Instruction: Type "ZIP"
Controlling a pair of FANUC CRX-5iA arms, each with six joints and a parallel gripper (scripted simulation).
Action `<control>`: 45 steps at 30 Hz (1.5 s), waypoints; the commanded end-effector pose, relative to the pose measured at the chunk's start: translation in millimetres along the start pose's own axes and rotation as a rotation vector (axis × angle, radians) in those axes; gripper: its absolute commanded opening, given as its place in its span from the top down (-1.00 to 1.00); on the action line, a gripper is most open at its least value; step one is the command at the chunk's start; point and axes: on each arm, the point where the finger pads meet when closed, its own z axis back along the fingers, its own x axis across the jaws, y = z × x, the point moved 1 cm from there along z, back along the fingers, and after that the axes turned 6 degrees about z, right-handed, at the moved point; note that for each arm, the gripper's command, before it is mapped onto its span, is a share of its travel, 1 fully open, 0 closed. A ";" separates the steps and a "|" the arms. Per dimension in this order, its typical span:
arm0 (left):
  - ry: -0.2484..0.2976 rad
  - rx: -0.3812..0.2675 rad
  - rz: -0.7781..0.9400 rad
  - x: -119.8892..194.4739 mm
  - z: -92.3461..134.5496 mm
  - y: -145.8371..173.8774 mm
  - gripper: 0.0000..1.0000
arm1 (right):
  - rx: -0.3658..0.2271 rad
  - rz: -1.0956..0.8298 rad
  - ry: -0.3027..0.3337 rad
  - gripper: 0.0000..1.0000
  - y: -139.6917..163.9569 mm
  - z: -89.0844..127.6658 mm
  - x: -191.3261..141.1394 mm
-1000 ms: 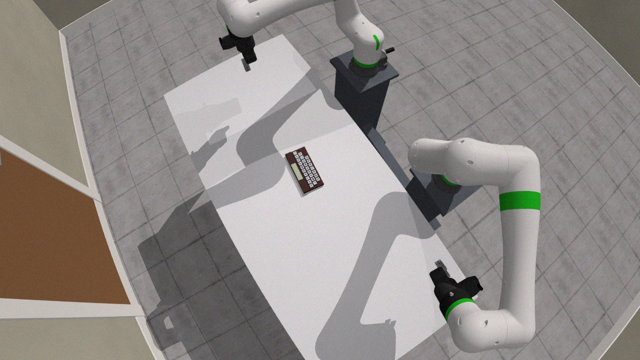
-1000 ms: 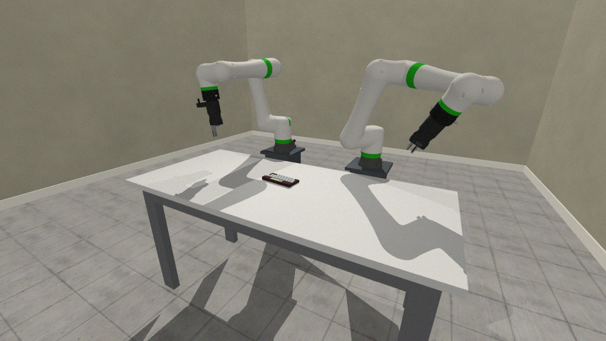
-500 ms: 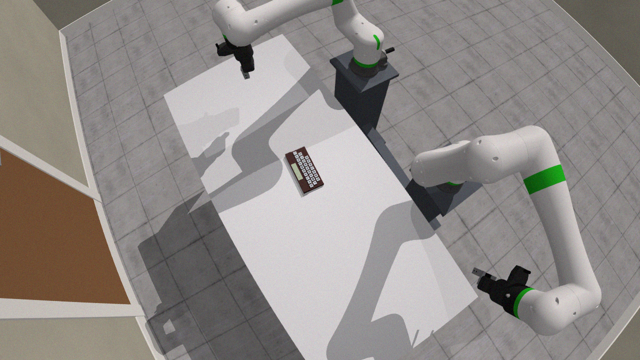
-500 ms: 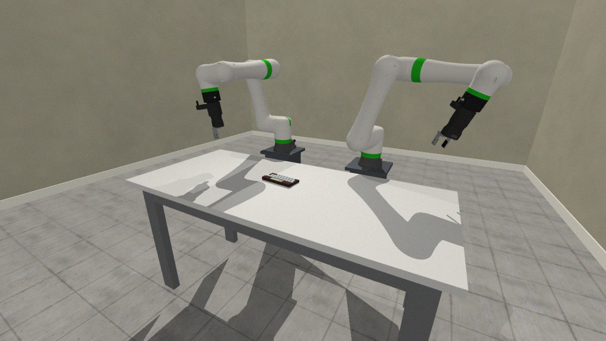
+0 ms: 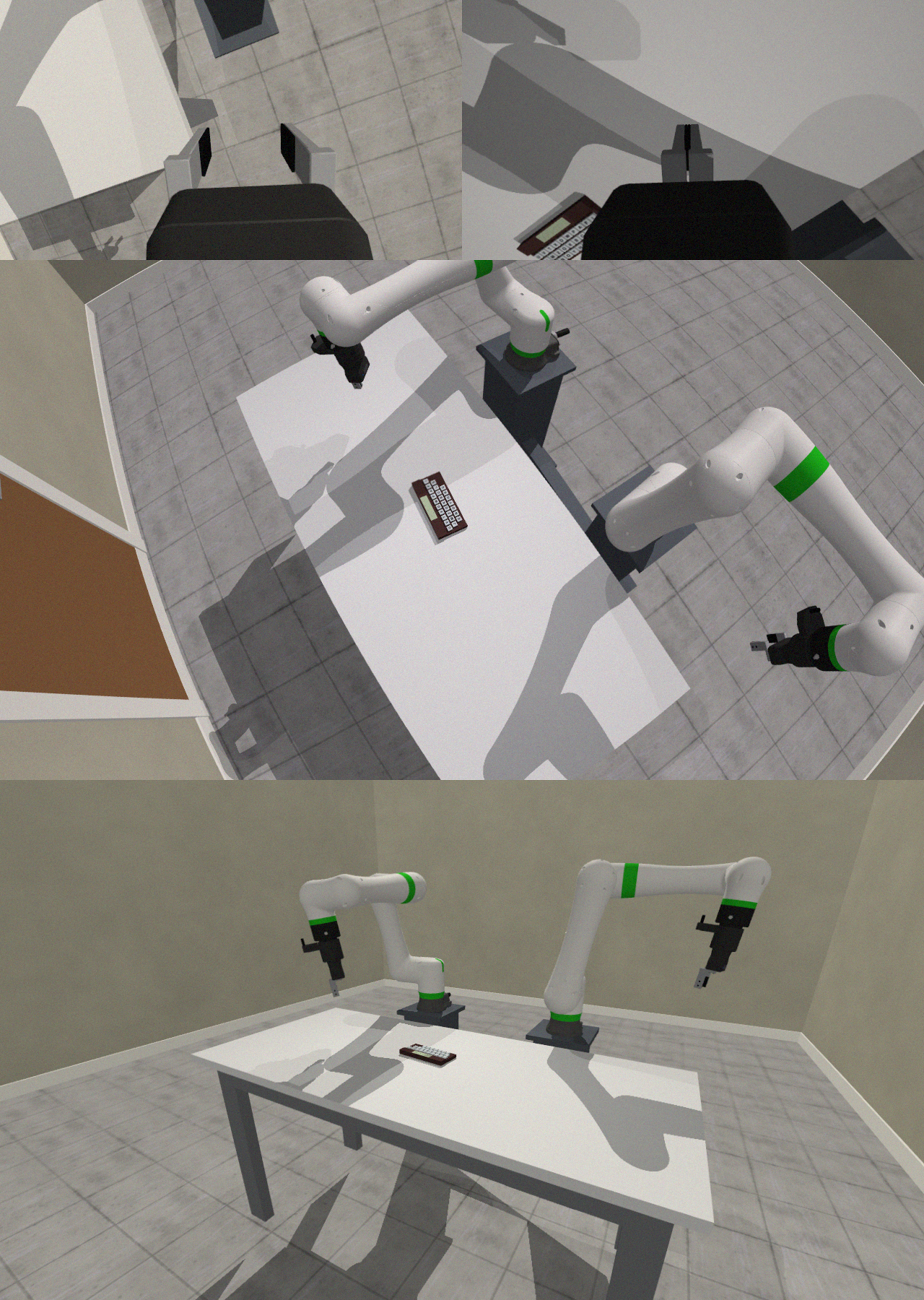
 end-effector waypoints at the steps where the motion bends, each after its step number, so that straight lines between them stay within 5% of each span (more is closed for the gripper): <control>1: -0.013 -0.083 0.201 58.7 14.6 -3.9 -1.00 | -0.012 -0.124 -0.009 1.00 -4.5 -2.9 -14.9; 7: -0.022 -0.118 0.298 85.4 20.6 -1.2 -1.00 | -0.028 -0.279 -0.021 1.00 -13.0 -9.2 -34.1; 45: -0.022 -0.119 0.299 85.6 20.6 -1.2 -1.00 | -0.055 -1.225 -0.159 1.00 -98.1 -53.9 -150.2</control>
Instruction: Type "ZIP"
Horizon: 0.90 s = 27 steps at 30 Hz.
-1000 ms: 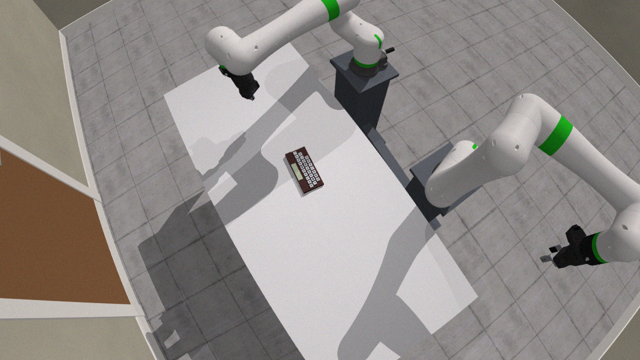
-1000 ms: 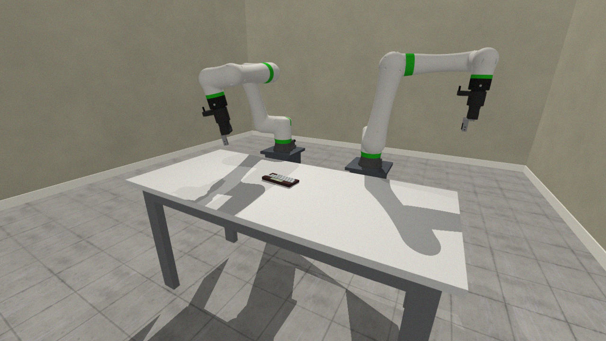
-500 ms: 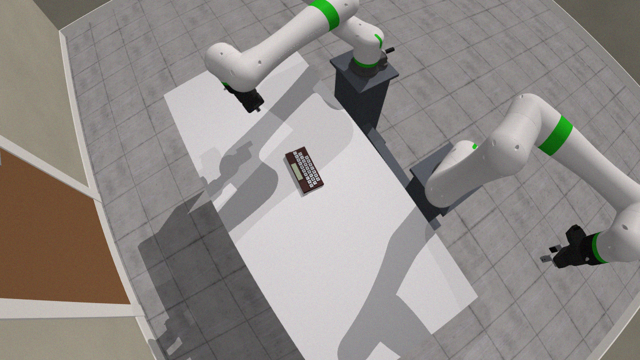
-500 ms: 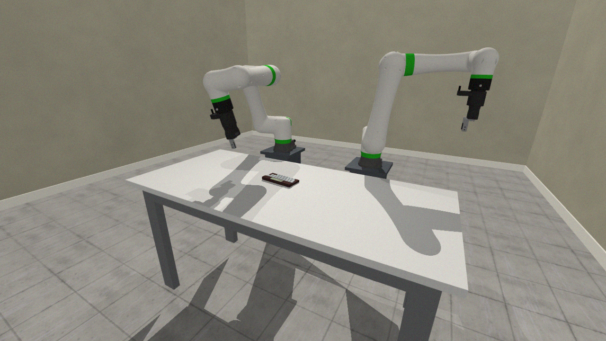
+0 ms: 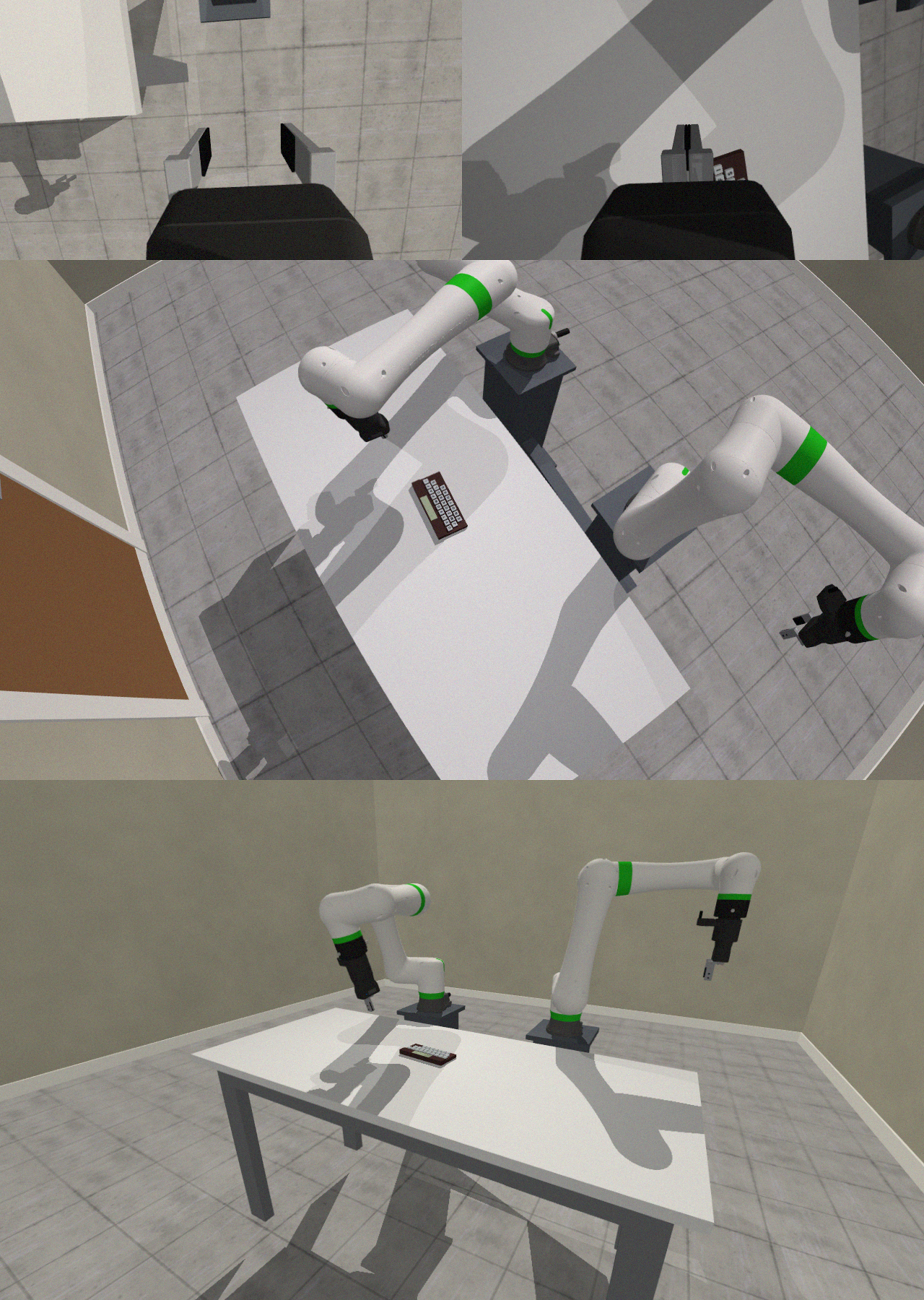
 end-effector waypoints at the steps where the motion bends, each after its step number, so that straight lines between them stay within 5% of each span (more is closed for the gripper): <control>1: 0.001 -0.002 0.000 -0.2 1.0 -0.3 -1.00 | 0.009 -0.123 -0.015 1.00 -18.7 -4.6 4.7; 27: 0.001 -0.002 0.000 -0.2 1.0 -0.3 -1.00 | 0.087 -0.765 -0.068 1.00 -123.2 -44.2 41.5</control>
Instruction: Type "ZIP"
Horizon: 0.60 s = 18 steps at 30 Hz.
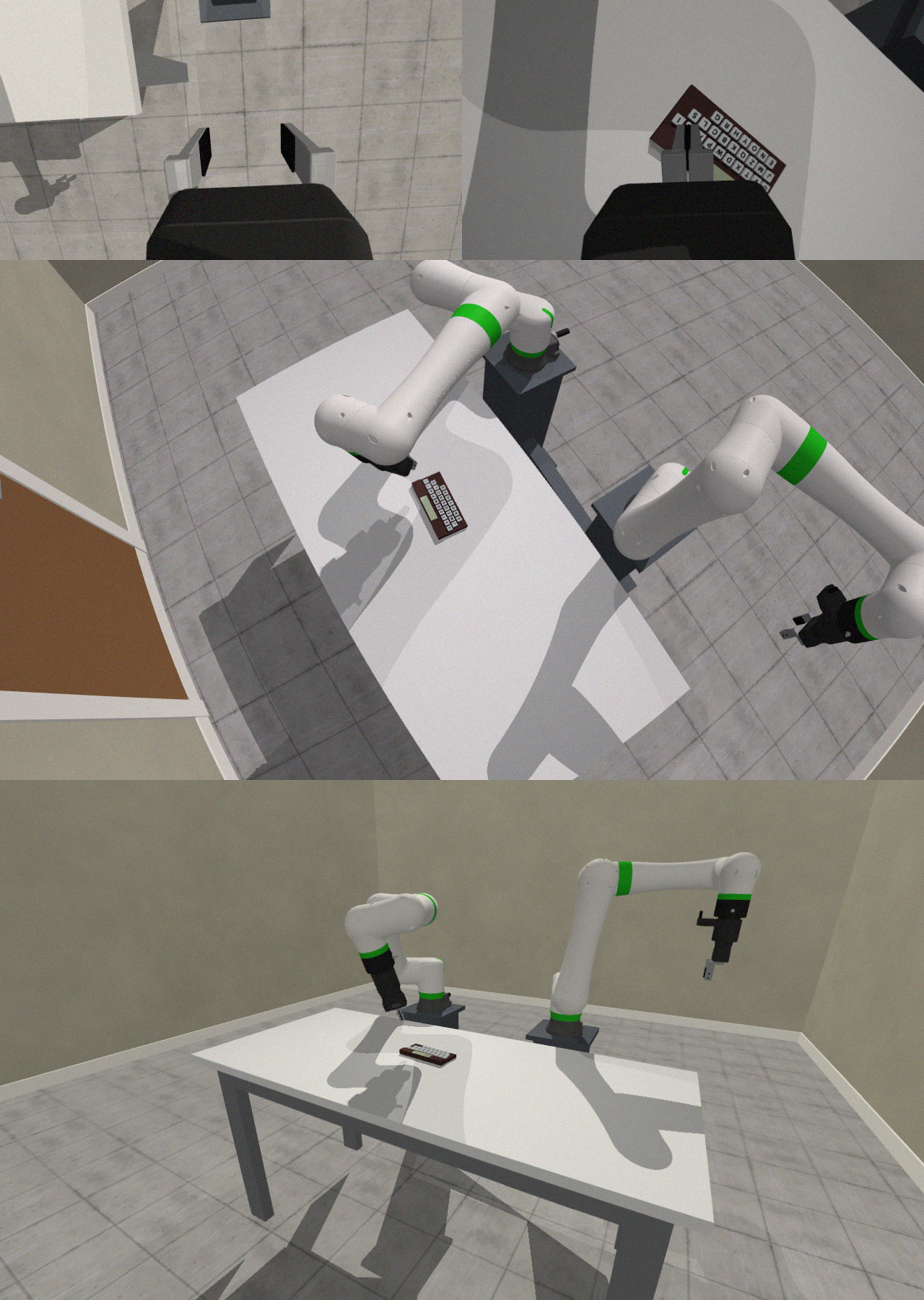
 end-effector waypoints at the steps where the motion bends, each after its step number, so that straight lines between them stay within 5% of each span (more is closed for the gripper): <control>1: 0.001 -0.002 0.000 -0.2 1.0 -0.3 -1.00 | 0.019 -0.123 -0.004 1.00 -11.2 -5.7 17.6; 18: 0.001 -0.002 0.000 -0.2 1.0 -0.3 -1.00 | 0.082 -0.542 0.007 1.00 -47.9 -35.9 81.9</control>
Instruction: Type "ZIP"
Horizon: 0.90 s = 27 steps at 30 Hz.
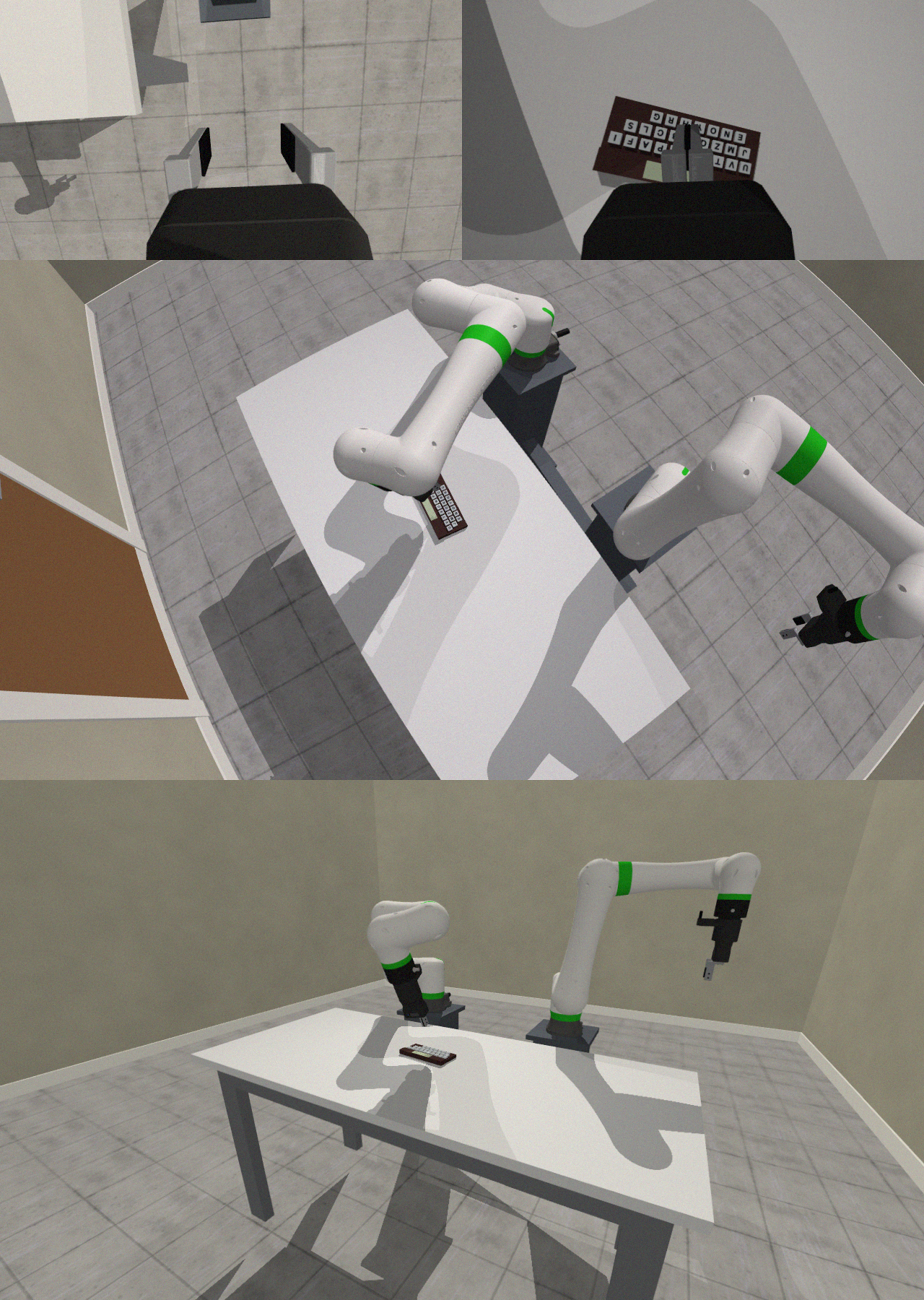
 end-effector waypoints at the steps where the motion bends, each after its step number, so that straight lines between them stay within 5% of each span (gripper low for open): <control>1: 0.001 -0.002 0.000 -0.2 1.0 -0.3 -1.00 | 0.019 -0.122 0.008 1.00 -1.8 -6.5 20.8; 27: 0.001 -0.002 0.000 -0.2 1.0 -0.3 -1.00 | 0.040 -0.281 0.022 1.00 -5.1 -23.2 47.8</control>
